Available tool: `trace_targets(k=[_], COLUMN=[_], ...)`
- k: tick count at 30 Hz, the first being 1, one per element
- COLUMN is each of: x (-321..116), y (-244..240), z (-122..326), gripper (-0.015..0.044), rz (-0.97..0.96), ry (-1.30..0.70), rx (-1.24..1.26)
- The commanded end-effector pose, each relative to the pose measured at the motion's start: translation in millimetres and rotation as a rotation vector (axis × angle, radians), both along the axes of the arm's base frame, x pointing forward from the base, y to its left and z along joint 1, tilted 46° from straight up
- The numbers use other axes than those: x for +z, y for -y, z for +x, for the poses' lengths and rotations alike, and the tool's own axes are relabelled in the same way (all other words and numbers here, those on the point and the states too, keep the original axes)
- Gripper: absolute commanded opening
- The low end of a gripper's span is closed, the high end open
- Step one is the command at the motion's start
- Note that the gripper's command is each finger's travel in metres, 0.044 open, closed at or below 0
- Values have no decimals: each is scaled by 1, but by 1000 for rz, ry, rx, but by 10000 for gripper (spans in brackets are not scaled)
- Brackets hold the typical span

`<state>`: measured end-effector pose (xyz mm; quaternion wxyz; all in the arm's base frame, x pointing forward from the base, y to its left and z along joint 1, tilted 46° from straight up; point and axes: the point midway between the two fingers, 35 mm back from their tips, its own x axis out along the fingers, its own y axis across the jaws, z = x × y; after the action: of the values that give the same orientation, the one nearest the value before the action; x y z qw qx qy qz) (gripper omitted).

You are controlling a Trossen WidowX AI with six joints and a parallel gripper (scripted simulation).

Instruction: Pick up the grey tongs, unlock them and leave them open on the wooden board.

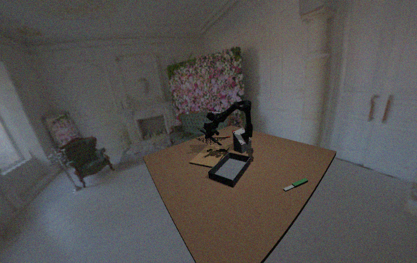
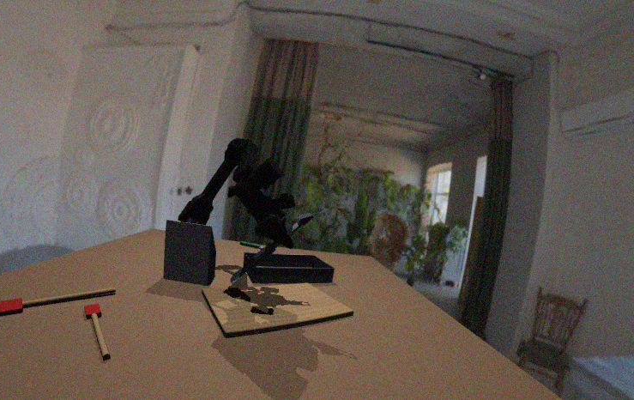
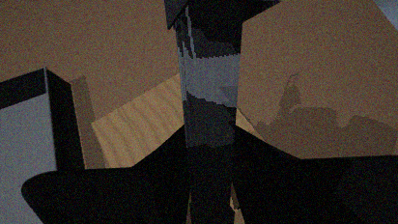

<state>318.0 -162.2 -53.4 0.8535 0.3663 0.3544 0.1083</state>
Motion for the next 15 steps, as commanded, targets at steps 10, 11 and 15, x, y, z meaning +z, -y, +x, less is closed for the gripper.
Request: trace_targets(k=[10,11,15], x=[24,24,24], y=[1,1,1], z=[-14,-14,-14], gripper=[-150,-150,-150], rz=[-7,-7,-7], ry=[131,131,131], rx=[-74,-74,-74])
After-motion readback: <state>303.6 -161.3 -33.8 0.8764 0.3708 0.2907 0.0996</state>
